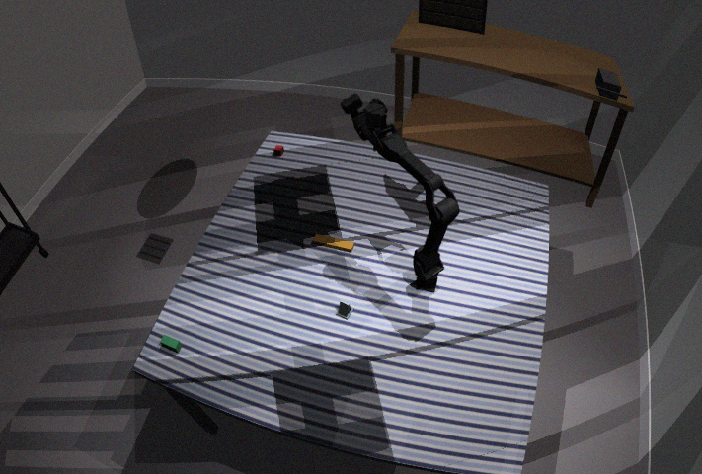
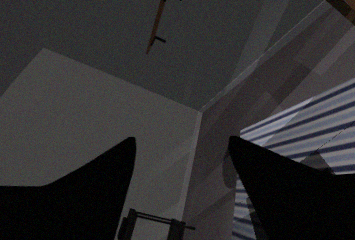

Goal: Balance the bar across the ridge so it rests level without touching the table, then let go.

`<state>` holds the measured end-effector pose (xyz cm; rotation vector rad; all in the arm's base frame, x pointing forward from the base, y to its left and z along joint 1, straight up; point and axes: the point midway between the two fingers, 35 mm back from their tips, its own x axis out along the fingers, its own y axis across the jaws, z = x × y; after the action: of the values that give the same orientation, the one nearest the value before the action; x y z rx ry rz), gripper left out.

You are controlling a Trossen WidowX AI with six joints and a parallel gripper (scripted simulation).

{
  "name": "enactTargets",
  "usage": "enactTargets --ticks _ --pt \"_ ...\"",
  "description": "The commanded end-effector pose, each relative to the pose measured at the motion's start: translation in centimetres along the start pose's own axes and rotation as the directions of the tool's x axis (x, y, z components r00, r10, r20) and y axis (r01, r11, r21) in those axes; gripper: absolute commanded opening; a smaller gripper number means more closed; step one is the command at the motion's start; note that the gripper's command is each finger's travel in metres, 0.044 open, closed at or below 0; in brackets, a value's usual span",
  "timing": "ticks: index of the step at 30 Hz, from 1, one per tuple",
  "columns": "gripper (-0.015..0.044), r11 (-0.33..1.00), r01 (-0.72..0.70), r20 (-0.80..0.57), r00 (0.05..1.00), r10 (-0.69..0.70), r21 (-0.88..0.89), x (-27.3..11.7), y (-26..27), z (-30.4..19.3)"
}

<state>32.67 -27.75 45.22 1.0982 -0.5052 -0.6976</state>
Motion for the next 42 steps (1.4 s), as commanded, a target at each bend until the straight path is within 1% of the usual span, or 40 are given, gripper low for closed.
enactTargets --ticks 1,6,10,14,18,24,30,36,42 --pt "0.0315 0.990 0.070 -0.082 0.993 -0.080 -0.119 0.6 -2.2 -2.6" --pt "0.0315 0.942 0.141 -0.192 0.960 -0.206 -0.304 0.9 -5.4 -6.3" --pt "0.0315 0.880 0.161 -0.272 0.912 -0.305 -0.448 0.6 -8.0 -9.2" --pt "0.0315 0.801 0.145 -0.344 0.848 -0.402 -0.581 -0.1 -10.5 -12.0" --pt "0.0315 0.713 0.094 -0.404 0.769 -0.495 -0.695 -1.1 -12.9 -14.6" --pt "0.0315 0.575 -0.037 -0.468 0.626 -0.625 -0.818 -3.4 -16.3 -18.1" --pt "0.0315 0.447 -0.219 -0.496 0.459 -0.737 -0.867 -6.4 -19.4 -21.0" --pt "0.0315 0.349 -0.423 -0.486 0.279 -0.828 -0.836 -9.9 -22.1 -23.2" --pt "0.0315 0.291 -0.620 -0.438 0.095 -0.894 -0.728 -13.6 -24.2 -24.6"
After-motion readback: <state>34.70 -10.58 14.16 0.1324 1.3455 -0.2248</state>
